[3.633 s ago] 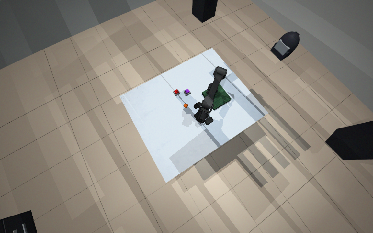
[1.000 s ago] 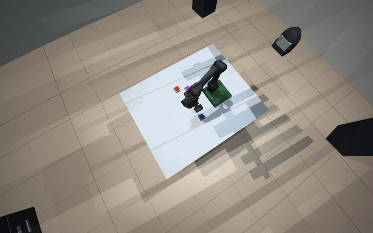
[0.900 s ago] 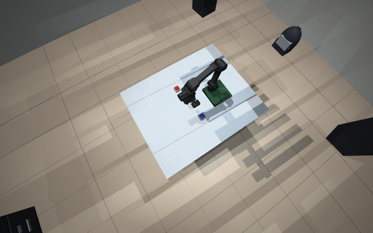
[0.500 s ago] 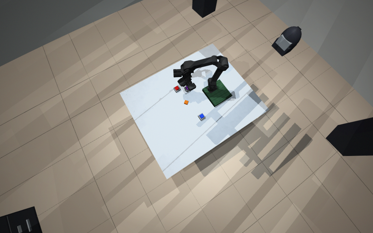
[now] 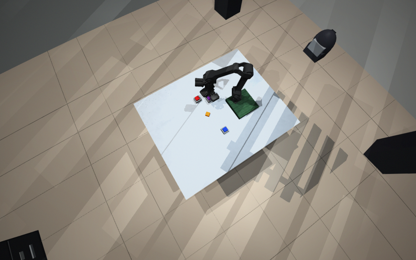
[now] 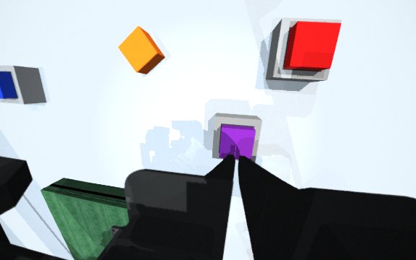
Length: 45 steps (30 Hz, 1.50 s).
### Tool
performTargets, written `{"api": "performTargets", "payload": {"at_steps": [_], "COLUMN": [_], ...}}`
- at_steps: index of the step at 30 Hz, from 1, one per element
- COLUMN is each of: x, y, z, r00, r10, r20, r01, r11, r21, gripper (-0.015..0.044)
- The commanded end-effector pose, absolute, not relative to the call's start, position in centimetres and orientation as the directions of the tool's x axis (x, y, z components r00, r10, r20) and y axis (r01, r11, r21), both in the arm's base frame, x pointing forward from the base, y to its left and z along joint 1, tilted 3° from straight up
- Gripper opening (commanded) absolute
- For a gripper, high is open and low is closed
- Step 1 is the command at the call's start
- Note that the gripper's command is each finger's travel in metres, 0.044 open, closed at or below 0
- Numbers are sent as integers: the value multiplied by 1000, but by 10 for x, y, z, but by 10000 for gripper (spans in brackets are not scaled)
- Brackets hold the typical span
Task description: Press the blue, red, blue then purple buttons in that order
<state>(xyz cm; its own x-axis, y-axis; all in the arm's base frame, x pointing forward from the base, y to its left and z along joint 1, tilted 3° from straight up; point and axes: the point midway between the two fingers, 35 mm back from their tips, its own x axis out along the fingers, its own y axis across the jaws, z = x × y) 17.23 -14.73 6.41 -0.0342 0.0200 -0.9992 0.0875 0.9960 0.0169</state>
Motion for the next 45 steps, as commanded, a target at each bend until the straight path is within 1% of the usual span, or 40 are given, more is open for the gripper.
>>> {"api": "performTargets", "payload": {"at_steps": [1, 22, 45], "x": [173, 172, 173], "y": [-149, -149, -149], "z": [59, 27, 30], "r00": [-27, -27, -21], "r10": [8, 8, 8], "r20": [-1000, -1000, -1000], "r01": [84, 84, 87], "r11": [996, 996, 996], "r21": [6, 6, 6], "gripper": [20, 20, 20]}}
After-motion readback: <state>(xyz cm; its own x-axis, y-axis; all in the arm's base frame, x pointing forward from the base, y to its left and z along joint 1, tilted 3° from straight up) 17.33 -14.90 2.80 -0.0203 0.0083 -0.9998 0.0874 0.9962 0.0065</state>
